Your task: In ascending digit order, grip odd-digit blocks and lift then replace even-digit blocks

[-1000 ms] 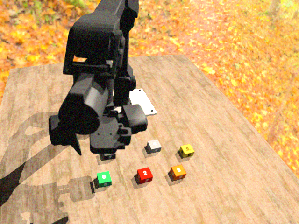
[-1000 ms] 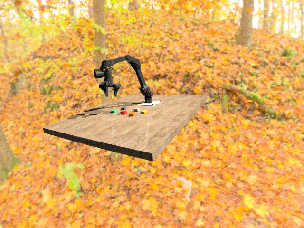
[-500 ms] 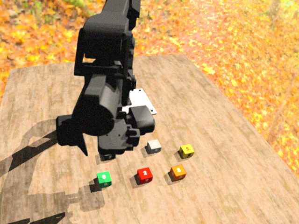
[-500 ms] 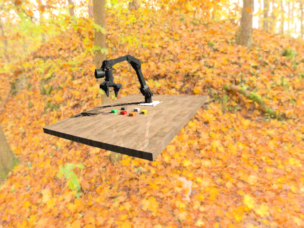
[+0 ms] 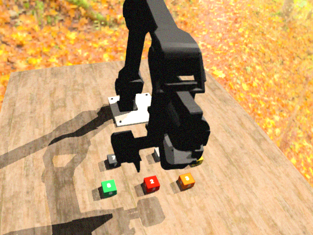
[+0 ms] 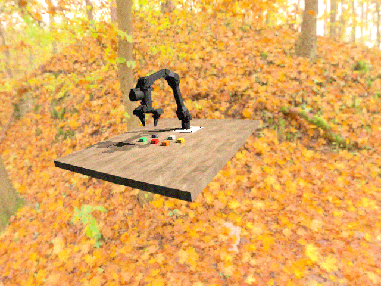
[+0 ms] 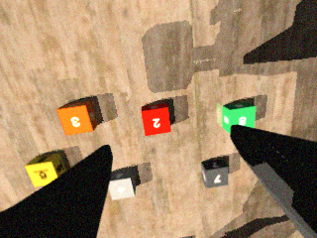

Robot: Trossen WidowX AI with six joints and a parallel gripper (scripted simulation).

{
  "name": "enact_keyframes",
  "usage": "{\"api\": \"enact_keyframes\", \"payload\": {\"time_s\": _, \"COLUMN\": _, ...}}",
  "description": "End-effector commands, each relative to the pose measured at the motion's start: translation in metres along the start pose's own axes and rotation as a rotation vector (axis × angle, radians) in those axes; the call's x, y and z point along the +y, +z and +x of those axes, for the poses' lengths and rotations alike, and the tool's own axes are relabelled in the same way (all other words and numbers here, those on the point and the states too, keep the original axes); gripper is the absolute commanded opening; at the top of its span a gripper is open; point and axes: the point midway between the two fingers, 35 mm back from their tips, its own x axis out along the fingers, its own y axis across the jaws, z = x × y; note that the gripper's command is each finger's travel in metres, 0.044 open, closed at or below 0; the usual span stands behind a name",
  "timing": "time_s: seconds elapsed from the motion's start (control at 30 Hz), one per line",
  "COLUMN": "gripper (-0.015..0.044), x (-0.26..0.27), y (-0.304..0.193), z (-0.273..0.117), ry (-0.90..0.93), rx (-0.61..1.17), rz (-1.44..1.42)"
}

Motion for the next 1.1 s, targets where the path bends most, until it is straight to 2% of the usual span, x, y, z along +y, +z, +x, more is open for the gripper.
{"api": "enact_keyframes", "payload": {"time_s": 0.0, "gripper": 0.0400, "x": 0.003, "y": -0.006, "z": 0.050, "ry": 0.003, "rx": 0.028, "rz": 0.003}}
{"api": "enact_keyframes", "payload": {"time_s": 1.07, "gripper": 0.0400, "x": 0.003, "y": -0.009, "z": 0.095, "ry": 0.003, "rx": 0.029, "rz": 0.003}}
